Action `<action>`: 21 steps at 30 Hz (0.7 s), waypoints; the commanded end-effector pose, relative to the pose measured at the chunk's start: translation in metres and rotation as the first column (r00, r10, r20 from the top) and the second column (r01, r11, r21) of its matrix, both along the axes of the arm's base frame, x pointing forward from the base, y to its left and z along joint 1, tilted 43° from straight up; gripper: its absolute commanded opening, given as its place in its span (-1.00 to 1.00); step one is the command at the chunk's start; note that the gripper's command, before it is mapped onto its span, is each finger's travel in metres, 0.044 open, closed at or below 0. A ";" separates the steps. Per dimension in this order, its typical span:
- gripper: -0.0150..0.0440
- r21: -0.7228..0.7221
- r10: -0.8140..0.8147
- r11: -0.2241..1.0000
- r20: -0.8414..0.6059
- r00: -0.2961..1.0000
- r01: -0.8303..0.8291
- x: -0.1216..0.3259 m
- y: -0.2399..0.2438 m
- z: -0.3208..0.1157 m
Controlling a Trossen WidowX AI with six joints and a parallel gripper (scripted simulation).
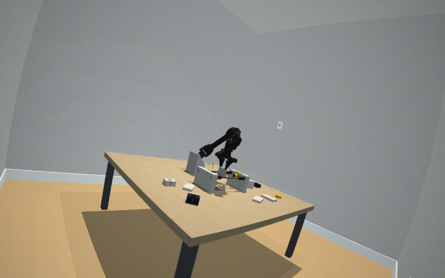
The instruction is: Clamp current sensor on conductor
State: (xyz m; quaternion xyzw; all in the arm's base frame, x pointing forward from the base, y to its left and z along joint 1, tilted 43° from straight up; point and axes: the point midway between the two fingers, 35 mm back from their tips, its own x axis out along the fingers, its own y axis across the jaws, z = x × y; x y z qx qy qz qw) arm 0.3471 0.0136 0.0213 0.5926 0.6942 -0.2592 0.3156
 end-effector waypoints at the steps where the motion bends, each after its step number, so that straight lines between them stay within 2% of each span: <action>1: -0.49 0.006 -0.005 1.000 -0.005 1.000 0.005 -0.002 0.005 -0.006; 21: -0.49 0.001 0.001 1.000 0.000 1.000 -0.001 -0.002 0.012 -0.012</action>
